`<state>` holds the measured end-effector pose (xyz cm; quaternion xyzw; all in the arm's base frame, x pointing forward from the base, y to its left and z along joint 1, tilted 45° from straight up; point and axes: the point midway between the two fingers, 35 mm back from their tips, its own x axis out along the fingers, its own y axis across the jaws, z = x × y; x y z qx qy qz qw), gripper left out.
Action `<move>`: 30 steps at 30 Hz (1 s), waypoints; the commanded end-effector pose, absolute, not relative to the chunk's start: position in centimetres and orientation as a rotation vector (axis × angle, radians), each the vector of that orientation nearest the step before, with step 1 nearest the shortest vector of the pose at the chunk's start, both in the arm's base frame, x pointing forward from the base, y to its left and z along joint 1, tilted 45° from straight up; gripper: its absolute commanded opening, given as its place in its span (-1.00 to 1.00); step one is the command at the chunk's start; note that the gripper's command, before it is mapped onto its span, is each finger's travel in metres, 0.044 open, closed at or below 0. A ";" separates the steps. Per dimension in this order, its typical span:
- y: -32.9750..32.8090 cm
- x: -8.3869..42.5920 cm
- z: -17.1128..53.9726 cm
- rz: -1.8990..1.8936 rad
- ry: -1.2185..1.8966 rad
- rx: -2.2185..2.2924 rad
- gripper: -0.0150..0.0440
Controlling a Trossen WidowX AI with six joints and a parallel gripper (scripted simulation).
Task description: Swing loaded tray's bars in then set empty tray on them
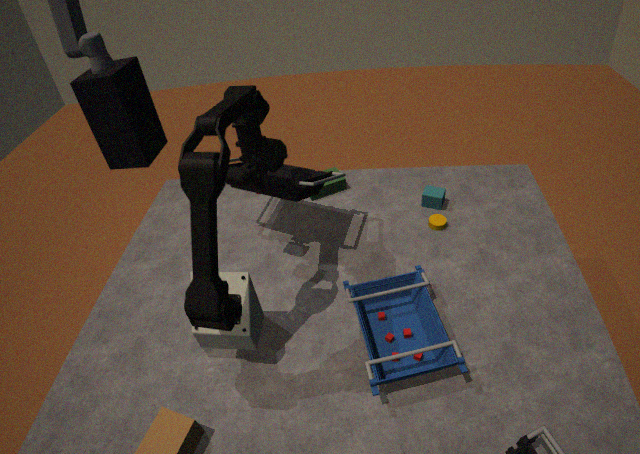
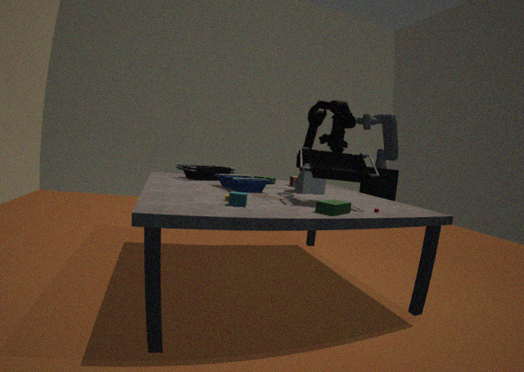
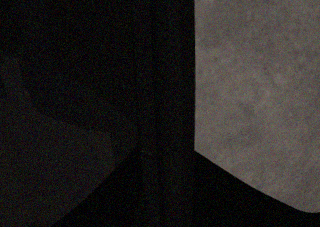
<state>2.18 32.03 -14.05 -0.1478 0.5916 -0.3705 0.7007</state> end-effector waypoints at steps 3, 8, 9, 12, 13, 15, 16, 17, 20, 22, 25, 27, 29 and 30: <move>32.7 2.2 -13.9 -0.813 1.323 -0.309 -0.49; 32.7 2.2 -13.9 -0.813 1.323 -0.309 -0.49; 32.7 2.2 -13.9 -0.813 1.323 -0.309 -0.49; 32.7 2.2 -13.9 -0.813 1.323 -0.309 -0.49; 32.7 2.2 -13.9 -0.813 1.323 -0.309 -0.49; 32.7 2.2 -13.9 -0.813 1.323 -0.309 -0.49; 32.7 2.3 -13.8 -0.814 1.322 -0.307 -0.49; 32.7 2.5 -13.7 -0.816 1.321 -0.302 -0.49; 32.8 3.9 -12.9 -0.828 1.313 -0.272 -0.49; 32.8 4.9 -12.4 -0.837 1.307 -0.251 -0.49; 32.7 6.5 -11.5 -0.851 1.297 -0.220 -0.49; 32.6 7.5 -11.0 -0.861 1.290 -0.199 -0.49; 32.5 8.5 -10.4 -0.871 1.283 -0.179 -0.49; 32.4 9.0 -10.2 -0.876 1.279 -0.169 -0.49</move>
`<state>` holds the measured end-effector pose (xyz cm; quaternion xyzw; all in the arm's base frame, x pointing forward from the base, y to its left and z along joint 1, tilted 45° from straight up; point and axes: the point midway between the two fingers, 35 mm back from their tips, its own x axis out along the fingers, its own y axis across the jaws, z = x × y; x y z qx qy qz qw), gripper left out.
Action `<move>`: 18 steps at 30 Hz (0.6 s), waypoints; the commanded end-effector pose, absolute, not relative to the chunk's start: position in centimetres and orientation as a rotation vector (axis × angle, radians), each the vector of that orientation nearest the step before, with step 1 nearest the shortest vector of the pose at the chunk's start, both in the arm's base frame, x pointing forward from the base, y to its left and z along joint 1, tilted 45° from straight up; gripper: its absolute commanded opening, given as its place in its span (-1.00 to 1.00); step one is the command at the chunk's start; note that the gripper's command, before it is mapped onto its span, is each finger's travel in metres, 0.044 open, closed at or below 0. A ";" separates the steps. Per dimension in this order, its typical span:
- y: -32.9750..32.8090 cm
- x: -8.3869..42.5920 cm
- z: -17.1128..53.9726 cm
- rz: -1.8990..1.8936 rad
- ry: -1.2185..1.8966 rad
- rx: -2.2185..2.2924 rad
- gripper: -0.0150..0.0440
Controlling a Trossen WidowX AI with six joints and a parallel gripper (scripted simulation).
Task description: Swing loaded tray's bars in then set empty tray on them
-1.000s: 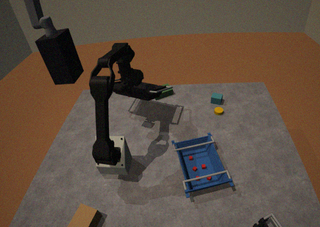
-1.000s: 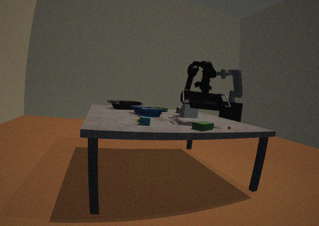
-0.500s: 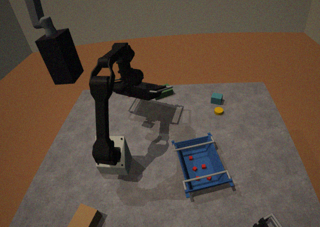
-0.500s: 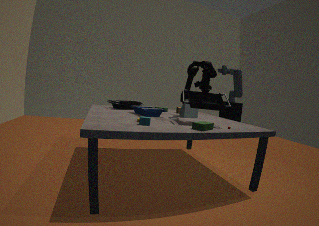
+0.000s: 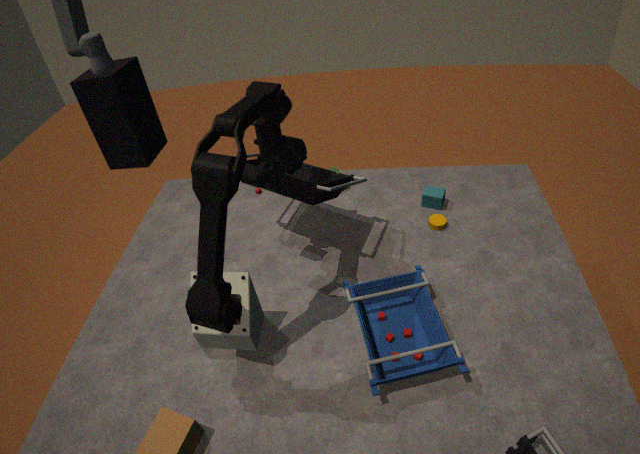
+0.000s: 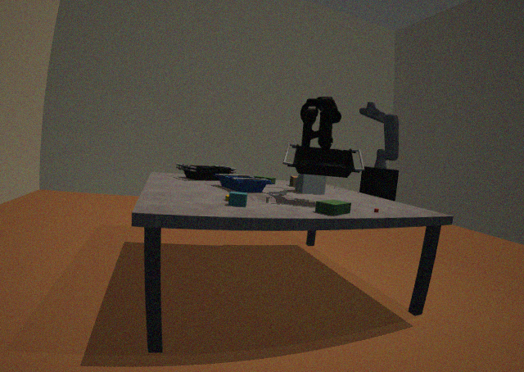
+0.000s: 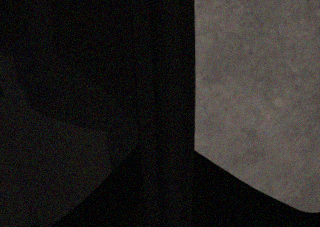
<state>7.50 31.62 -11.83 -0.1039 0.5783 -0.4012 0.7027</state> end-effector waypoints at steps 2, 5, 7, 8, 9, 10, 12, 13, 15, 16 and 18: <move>32.3 10.0 -9.6 -0.886 1.271 -0.148 -0.49; 31.9 11.5 -8.8 -0.902 1.258 -0.118 -0.49; 31.7 12.5 -8.2 -0.912 1.249 -0.097 -0.49; 31.5 13.0 -7.9 -0.918 1.245 -0.087 -0.49; 31.4 13.5 -7.6 -0.923 1.240 -0.077 -0.49; 31.2 13.9 -7.3 -0.929 1.235 -0.068 -0.49; 30.9 14.9 -6.8 -0.940 1.225 -0.048 -0.49; 30.7 15.4 -6.5 -0.945 1.220 -0.038 -0.49; 30.3 16.3 -5.9 -0.957 1.210 -0.018 -0.49; 30.1 16.8 -5.6 -0.963 1.204 -0.009 -0.49; 29.6 17.7 -5.1 -0.974 1.193 0.011 -0.49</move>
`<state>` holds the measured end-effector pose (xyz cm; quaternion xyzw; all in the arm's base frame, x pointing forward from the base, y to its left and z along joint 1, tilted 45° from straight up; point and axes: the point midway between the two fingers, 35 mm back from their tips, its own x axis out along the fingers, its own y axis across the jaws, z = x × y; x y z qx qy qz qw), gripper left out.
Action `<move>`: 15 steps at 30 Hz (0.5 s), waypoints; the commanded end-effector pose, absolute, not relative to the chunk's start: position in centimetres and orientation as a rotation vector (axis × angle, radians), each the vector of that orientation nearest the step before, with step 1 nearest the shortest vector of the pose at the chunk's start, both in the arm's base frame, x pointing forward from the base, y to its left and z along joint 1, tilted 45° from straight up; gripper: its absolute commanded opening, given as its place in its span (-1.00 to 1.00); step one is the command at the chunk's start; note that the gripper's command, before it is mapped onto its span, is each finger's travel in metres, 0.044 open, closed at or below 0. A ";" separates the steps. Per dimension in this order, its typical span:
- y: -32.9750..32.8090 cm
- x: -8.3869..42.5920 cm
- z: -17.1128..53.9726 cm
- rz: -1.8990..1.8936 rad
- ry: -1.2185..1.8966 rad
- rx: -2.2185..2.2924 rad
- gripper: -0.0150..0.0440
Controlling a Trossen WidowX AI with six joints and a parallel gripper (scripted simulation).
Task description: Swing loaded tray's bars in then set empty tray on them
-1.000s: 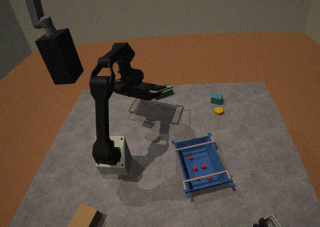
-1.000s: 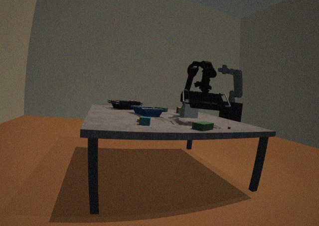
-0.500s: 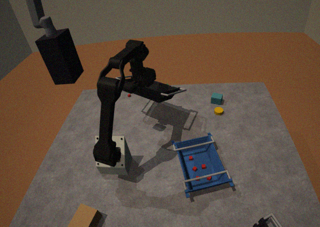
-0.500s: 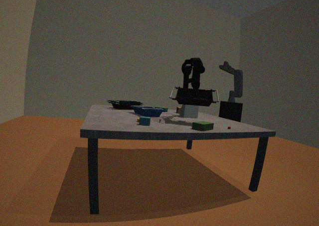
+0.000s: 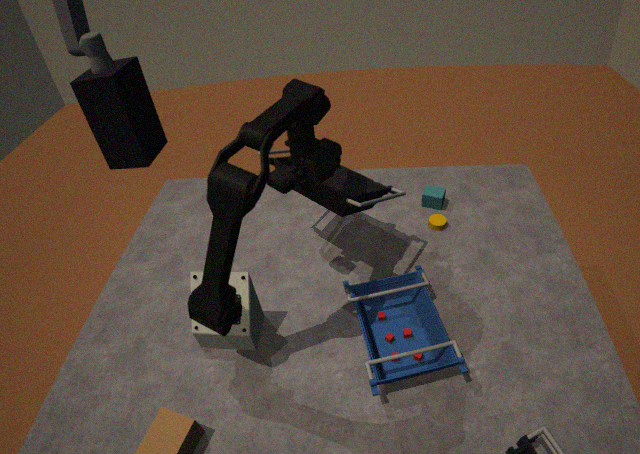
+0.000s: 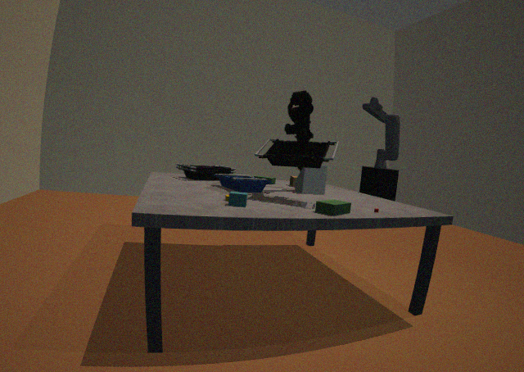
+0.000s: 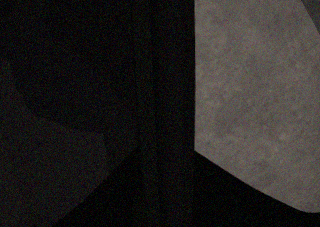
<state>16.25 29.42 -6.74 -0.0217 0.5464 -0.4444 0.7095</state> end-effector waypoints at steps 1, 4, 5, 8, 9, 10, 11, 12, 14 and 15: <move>29.4 18.2 -4.8 -0.980 1.187 0.020 -0.49; 28.6 19.5 -3.9 -0.998 1.170 0.049 -0.49; 28.3 19.9 -3.7 -1.004 1.164 0.058 -0.49; 27.5 21.2 -2.8 -1.023 1.145 0.086 -0.49; 27.2 21.6 -2.5 -1.029 1.139 0.095 -0.49; 26.8 22.0 -2.2 -1.035 1.132 0.104 -0.49; 26.5 22.4 -1.9 -1.042 1.126 0.113 -0.49; 26.2 22.8 -1.7 -1.048 1.119 0.122 -0.49; 25.5 23.6 -1.1 -1.061 1.105 0.140 -0.49; 25.2 24.0 -0.8 -1.068 1.098 0.149 -0.49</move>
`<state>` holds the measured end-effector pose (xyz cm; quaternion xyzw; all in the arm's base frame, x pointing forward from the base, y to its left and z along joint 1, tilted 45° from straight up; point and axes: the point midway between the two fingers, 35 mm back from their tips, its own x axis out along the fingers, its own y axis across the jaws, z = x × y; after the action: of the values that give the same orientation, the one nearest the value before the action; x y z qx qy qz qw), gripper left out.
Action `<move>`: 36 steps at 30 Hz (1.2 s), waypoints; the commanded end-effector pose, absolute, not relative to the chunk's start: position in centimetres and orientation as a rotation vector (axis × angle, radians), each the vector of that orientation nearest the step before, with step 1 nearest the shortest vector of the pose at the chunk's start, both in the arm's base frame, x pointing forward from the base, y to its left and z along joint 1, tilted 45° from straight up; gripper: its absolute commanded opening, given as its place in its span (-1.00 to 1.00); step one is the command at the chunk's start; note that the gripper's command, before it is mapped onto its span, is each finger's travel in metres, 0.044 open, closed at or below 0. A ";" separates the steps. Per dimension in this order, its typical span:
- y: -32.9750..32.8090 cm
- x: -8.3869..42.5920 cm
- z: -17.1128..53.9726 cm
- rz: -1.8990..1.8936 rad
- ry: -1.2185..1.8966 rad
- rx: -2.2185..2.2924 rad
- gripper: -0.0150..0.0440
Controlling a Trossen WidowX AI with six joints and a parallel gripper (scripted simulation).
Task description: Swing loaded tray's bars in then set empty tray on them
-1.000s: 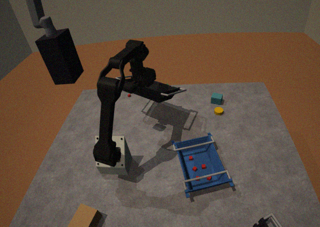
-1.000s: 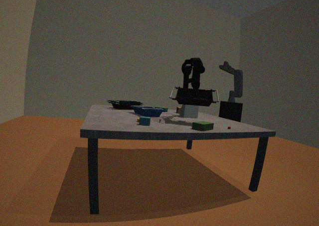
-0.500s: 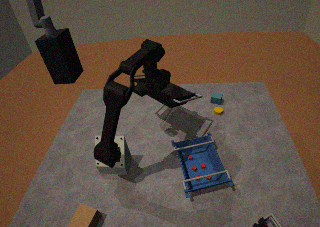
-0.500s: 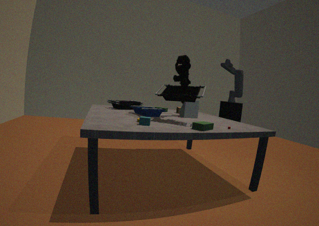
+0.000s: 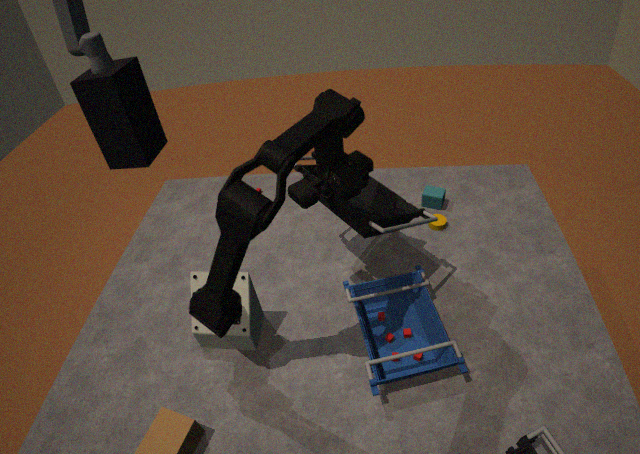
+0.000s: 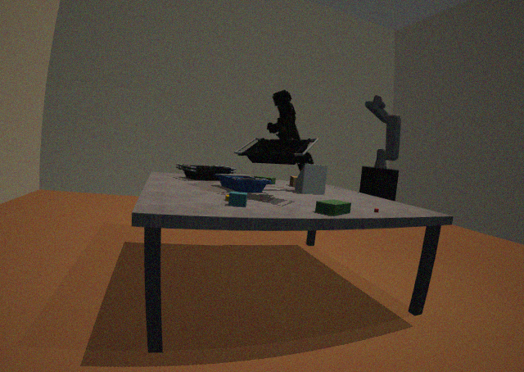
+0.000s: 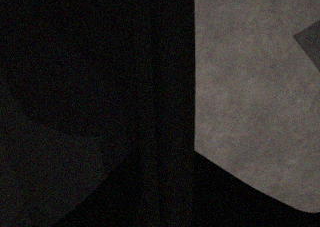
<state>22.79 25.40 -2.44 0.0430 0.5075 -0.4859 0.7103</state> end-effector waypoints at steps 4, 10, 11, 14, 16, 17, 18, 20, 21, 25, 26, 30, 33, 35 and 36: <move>23.7 25.5 0.4 -1.094 1.070 0.184 -0.49; 21.4 27.5 2.1 -1.135 1.024 0.234 -0.49; 20.9 27.8 2.4 -1.142 1.016 0.242 -0.49; 19.7 28.6 3.2 -1.163 0.992 0.266 -0.49; 18.8 29.2 3.8 -1.178 0.976 0.282 -0.49; 18.4 29.5 4.1 -1.185 0.967 0.290 -0.49; 17.9 29.7 4.4 -1.192 0.959 0.297 -0.49; 17.0 30.2 4.9 -1.207 0.942 0.312 -0.49; 16.5 30.4 5.2 -1.214 0.933 0.320 -0.49; 14.6 31.2 6.3 -1.244 0.897 0.349 -0.49; 14.2 31.4 6.6 -1.252 0.888 0.356 -0.49; 12.2 32.1 7.7 -1.282 0.851 0.383 -0.49; 10.7 32.5 8.6 -1.305 0.822 0.403 -0.49; 9.7 32.7 9.1 -1.321 0.803 0.416 -0.49; 9.3 32.8 9.4 -1.328 0.795 0.421 -0.49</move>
<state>32.39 10.05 7.87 0.1719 0.3739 -0.5962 0.6893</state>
